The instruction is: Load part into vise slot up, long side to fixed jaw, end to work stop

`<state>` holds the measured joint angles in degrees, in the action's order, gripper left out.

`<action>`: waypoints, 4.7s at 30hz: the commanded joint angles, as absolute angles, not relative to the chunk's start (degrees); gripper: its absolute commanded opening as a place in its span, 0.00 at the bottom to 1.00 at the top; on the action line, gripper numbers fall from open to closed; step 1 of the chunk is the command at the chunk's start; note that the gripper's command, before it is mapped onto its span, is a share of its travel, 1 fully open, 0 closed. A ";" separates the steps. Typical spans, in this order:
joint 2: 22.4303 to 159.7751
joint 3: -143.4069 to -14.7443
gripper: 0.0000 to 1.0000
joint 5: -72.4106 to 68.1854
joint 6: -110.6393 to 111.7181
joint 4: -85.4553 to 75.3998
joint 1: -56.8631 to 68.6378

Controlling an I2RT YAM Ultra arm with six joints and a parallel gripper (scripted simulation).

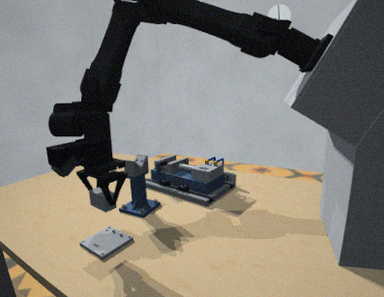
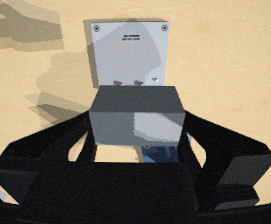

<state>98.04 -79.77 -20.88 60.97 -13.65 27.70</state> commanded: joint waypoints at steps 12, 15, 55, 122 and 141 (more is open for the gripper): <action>86.96 -74.66 0.00 -24.33 58.09 -21.87 32.57; 86.20 -74.50 0.00 -24.66 57.83 -22.58 32.96; 76.85 -76.00 0.00 -29.17 53.97 -32.92 38.86; 74.90 -73.38 0.00 -21.19 61.65 -32.83 28.54; 71.98 -72.19 0.00 -10.40 71.66 -32.63 15.58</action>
<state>74.24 -73.38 -13.61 68.77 -32.53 17.32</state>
